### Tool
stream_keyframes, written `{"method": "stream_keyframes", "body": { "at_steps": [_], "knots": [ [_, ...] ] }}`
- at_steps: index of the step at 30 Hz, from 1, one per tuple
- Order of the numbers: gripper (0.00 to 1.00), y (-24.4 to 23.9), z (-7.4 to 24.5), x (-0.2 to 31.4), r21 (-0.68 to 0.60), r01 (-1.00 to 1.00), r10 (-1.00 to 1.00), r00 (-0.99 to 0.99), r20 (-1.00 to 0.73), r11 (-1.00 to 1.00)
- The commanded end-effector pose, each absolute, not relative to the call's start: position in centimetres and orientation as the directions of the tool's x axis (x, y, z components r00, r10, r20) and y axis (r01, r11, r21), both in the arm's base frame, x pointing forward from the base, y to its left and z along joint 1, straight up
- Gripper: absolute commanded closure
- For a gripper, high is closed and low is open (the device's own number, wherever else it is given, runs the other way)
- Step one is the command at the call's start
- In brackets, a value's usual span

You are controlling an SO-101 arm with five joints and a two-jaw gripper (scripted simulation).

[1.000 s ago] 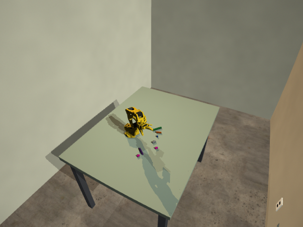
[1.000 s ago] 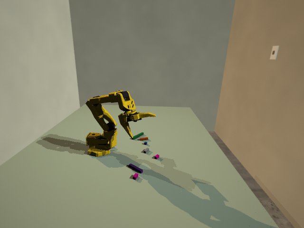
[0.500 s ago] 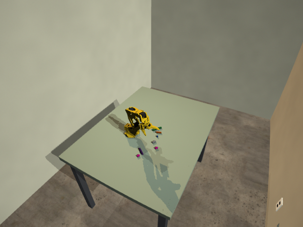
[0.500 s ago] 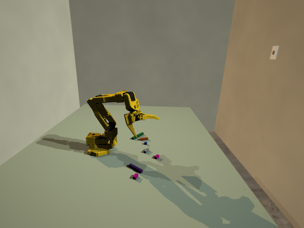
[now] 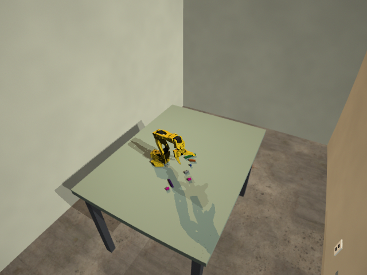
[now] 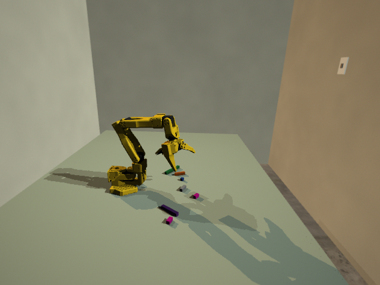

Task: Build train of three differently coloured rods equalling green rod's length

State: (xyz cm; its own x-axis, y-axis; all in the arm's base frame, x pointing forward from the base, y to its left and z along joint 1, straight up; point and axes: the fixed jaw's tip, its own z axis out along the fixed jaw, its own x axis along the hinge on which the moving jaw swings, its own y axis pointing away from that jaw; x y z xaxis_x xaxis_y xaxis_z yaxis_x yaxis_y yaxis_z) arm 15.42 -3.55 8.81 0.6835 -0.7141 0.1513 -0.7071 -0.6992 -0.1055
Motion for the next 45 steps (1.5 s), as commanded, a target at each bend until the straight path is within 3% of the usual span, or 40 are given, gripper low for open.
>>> {"method": "stream_keyframes", "body": {
  "at_steps": [1, 8, 21, 25, 35, 45],
  "knots": [
    [0.41, -3.0, 9.5, 16.4, -0.115, -0.603, -0.613, 0.765, 0.200, -0.790],
    [0.46, -2.2, 9.2, 16.9, -0.078, -0.443, -0.450, 0.872, 0.193, -0.893],
    [0.59, 0.3, 8.4, 18.0, -0.006, 0.026, 0.025, 0.988, 0.150, -1.000],
    [0.60, 0.7, 8.3, 18.1, 0.000, 0.083, 0.082, 0.986, 0.144, -0.997],
    [0.69, 2.9, 7.5, 18.5, 0.027, 0.459, 0.459, 0.884, 0.094, -0.888],
    [0.77, 4.4, 6.9, 18.6, 0.030, 0.659, 0.659, 0.750, 0.062, -0.752]
  ]
}}
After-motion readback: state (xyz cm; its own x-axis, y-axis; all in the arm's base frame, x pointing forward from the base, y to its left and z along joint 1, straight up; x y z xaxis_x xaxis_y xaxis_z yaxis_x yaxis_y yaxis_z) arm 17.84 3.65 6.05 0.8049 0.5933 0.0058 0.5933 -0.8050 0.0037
